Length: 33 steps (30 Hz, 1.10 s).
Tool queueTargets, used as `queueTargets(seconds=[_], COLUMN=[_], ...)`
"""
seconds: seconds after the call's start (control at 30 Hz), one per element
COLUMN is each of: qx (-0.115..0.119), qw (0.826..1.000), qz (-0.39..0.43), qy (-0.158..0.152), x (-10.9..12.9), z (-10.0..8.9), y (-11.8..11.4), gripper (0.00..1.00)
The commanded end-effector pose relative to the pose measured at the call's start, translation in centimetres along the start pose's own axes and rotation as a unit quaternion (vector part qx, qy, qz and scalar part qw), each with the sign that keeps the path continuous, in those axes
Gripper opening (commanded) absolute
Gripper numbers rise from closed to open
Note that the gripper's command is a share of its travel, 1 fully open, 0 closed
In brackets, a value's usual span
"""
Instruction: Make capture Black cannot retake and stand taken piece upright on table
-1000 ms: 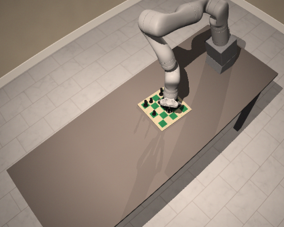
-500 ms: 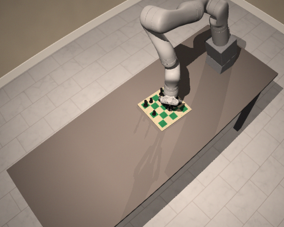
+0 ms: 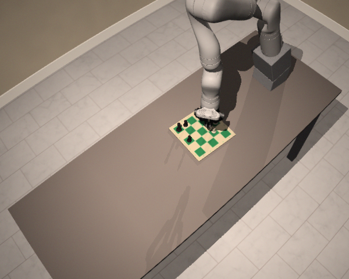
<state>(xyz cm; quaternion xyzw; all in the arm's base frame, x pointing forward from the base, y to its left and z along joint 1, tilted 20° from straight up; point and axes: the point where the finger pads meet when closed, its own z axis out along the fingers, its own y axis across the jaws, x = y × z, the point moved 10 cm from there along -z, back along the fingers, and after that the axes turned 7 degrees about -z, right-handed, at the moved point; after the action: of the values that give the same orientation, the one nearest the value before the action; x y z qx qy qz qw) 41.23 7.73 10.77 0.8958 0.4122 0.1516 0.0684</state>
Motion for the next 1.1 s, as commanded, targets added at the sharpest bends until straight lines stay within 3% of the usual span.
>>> queueTargets(seconds=[0.0, 0.37, 0.83, 1.07], qx=[-0.003, -0.003, -0.003, -0.002], qw=[1.0, 1.0, 1.0, 1.0], qz=[-0.008, -0.008, -0.007, -0.007], qy=[0.006, 0.006, 0.006, 0.013], x=[0.8, 0.8, 0.8, 1.5], z=[-1.2, -2.3, -2.3, -1.9], y=[-0.1, -0.2, -0.1, 1.0], gripper=[0.0, 0.0, 0.0, 0.0])
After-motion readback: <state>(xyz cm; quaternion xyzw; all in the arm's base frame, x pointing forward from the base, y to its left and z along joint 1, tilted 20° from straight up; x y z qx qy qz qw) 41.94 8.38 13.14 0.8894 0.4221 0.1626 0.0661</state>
